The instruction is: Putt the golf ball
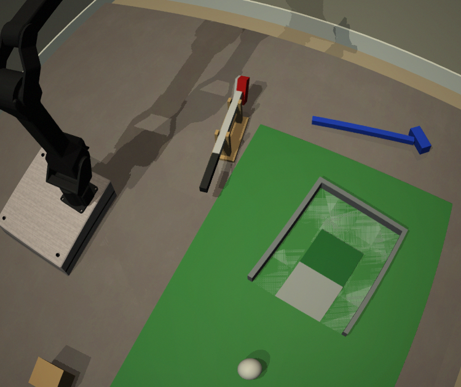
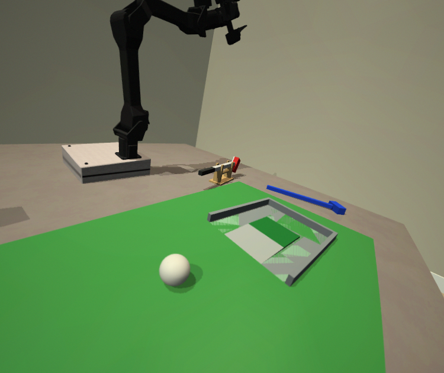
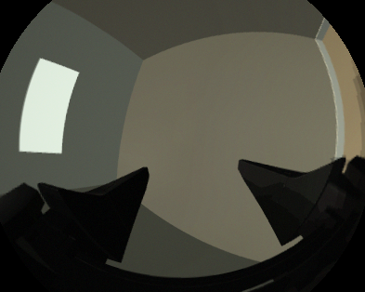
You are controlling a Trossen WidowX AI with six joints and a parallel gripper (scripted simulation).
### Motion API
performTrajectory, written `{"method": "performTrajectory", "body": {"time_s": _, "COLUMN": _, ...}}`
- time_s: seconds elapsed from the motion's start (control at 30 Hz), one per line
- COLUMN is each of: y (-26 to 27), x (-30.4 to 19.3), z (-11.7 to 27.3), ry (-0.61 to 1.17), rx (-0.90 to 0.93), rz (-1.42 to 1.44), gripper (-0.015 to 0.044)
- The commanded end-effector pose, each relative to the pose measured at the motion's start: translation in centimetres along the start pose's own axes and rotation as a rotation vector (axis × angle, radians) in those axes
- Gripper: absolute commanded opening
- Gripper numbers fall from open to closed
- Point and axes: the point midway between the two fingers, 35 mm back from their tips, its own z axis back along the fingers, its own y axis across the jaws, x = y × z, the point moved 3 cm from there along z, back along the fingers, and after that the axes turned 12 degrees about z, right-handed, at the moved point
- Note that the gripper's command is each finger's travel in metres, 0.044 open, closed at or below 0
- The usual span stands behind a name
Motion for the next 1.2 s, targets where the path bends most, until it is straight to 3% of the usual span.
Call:
{"method": "performTrajectory", "body": {"time_s": 0.0, "y": -4.6, "x": 0.6, "z": -0.2, "ry": 0.047, "rx": -0.123, "rz": 0.255, "gripper": 0.044}}
{"method": "performTrajectory", "body": {"time_s": 0.33, "y": -19.6, "x": 4.7, "z": 3.2, "ry": 0.361, "rx": -0.525, "rz": 0.963, "gripper": 0.044}}
{"method": "performTrajectory", "body": {"time_s": 0.7, "y": -32.4, "x": 10.3, "z": 14.0, "ry": 0.998, "rx": -0.819, "rz": 1.39, "gripper": 0.044}}
{"method": "performTrajectory", "body": {"time_s": 0.93, "y": -36.9, "x": 12.6, "z": 23.6, "ry": 1.494, "rx": -0.821, "rz": 1.413, "gripper": 0.044}}
{"method": "performTrajectory", "body": {"time_s": 1.17, "y": -38.0, "x": 13.0, "z": 33.6, "ry": 1.914, "rx": -0.62, "rz": 1.249, "gripper": 0.044}}
